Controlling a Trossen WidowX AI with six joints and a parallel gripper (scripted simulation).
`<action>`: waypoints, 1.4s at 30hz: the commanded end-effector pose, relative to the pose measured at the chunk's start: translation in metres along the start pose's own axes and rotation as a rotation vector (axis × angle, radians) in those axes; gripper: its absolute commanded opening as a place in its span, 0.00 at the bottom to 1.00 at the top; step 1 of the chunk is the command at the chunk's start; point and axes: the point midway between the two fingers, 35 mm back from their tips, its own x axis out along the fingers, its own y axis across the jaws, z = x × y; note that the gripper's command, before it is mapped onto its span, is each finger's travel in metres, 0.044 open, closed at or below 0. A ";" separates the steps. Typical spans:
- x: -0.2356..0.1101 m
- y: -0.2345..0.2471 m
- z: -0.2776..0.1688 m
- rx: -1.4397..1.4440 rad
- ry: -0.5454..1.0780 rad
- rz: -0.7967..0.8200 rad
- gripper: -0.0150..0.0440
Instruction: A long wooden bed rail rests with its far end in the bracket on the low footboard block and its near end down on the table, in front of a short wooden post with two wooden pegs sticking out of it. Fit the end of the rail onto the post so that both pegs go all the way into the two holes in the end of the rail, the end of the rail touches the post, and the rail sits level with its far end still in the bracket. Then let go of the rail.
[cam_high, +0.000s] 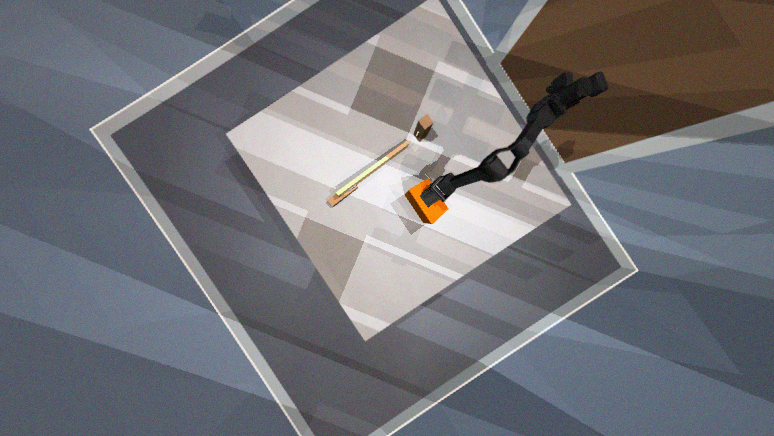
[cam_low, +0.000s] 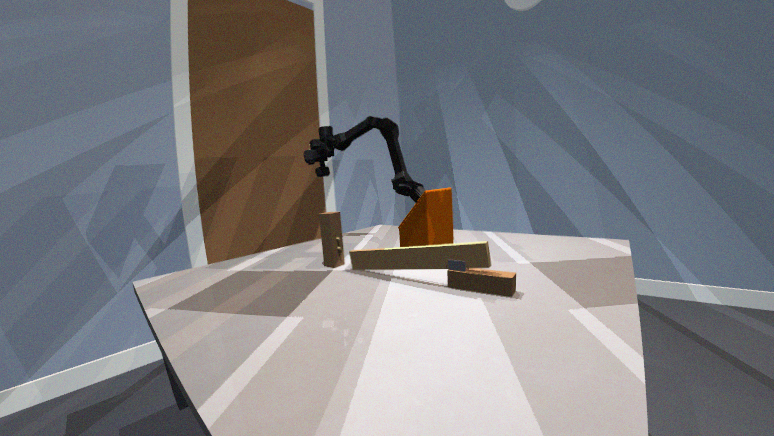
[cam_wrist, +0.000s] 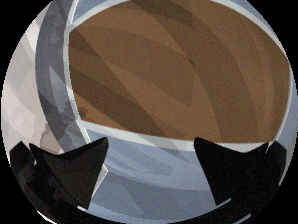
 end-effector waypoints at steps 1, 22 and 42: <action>0.001 0.040 0.030 0.025 -0.073 0.107 1.00; -0.105 0.200 0.203 0.045 -0.506 0.613 1.00; -0.307 0.279 0.299 -0.084 -0.872 0.934 1.00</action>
